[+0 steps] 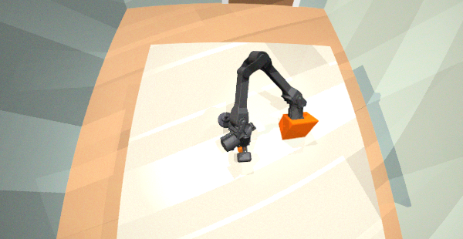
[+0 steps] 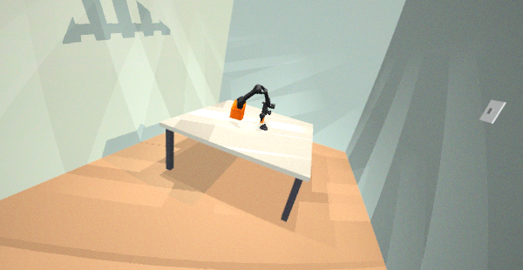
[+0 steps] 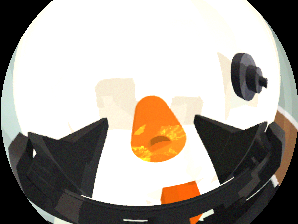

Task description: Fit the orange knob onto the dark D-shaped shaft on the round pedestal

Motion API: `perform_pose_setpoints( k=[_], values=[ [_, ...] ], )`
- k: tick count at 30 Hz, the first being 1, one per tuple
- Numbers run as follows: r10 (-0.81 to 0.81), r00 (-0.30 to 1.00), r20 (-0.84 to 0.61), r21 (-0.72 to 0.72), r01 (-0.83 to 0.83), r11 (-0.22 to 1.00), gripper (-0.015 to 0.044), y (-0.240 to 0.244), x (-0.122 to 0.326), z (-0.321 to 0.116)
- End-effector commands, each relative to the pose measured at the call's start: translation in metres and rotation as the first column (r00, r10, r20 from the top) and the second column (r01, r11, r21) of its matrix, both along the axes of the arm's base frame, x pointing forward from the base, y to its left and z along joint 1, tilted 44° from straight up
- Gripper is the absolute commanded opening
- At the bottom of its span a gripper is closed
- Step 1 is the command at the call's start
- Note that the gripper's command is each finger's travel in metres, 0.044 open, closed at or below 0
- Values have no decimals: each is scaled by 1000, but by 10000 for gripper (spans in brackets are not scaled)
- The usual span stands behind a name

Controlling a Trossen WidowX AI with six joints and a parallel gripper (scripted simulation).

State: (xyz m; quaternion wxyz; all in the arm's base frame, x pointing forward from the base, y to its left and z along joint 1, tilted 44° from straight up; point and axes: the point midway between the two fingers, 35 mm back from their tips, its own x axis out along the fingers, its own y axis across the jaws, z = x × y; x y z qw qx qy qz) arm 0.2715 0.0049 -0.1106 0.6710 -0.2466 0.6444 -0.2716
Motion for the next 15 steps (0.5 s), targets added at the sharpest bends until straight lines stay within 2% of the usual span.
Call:
perform_pose_setpoints(
  k=[1,10,15],
  values=[
    [3,1000,-3,-4,-3,1000,440,-5,-1,-4],
    [2,1000,-3,-6,-2,1000,440,-14,-2,-12],
    [2,1000,-3,-6,-2,1000,309,-14,-2,-12]
  ],
)
